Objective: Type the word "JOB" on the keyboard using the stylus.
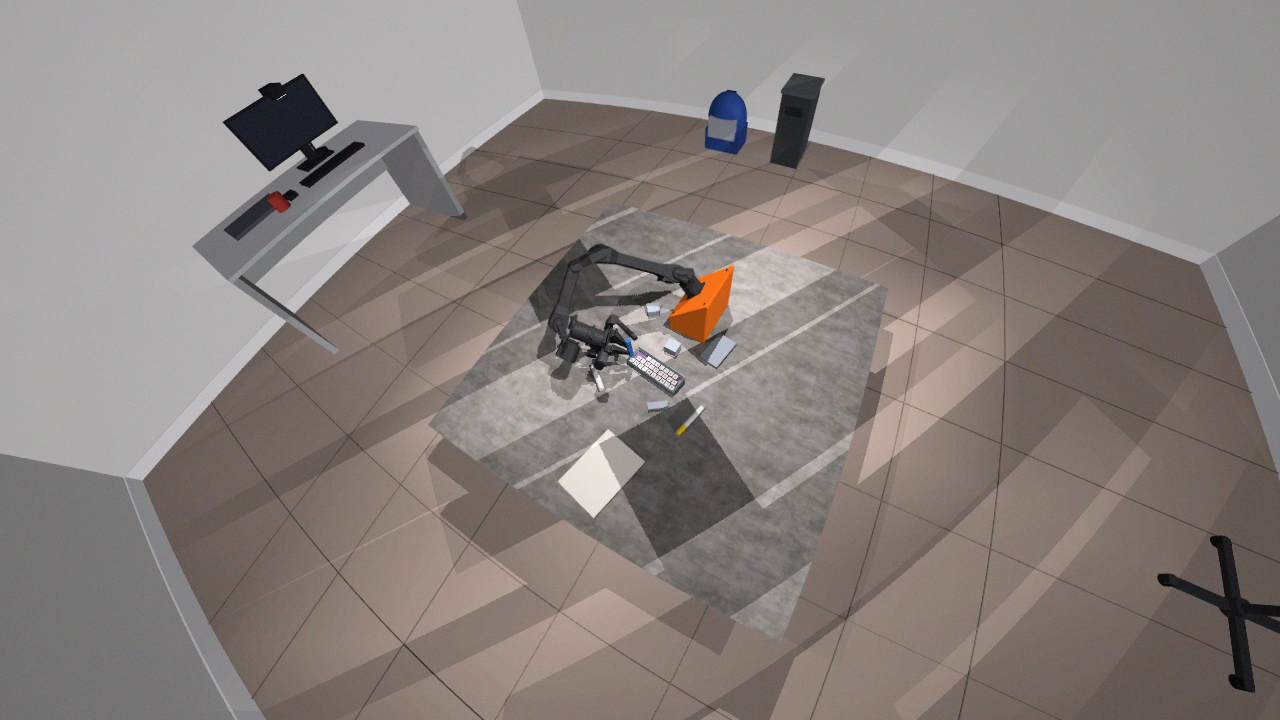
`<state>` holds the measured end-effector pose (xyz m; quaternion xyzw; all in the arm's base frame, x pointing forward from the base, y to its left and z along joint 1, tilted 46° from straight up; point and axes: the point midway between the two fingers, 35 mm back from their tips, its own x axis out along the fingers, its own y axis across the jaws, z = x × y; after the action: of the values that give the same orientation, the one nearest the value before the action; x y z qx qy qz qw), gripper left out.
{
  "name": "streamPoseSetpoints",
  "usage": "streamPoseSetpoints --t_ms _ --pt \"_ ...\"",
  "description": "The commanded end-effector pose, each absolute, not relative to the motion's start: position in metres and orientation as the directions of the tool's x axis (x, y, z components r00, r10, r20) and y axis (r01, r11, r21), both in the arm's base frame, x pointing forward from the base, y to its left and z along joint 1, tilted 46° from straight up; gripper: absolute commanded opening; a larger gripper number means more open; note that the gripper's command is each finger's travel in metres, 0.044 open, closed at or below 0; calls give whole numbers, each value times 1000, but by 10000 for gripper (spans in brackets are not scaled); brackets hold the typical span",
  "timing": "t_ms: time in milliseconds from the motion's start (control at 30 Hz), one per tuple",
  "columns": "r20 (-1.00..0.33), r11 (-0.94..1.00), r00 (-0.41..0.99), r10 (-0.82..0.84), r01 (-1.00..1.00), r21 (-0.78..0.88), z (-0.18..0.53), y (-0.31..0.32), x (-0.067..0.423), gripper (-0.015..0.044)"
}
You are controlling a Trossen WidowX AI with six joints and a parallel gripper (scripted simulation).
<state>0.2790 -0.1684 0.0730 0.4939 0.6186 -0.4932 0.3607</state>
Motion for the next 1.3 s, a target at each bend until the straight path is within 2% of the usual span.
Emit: streamPoseSetpoints --t_ms 0,1267 --pt "-932 29 -258 253 965 -259 71 -170 277 81" --pt "-932 29 -258 253 965 -259 67 -174 276 81"
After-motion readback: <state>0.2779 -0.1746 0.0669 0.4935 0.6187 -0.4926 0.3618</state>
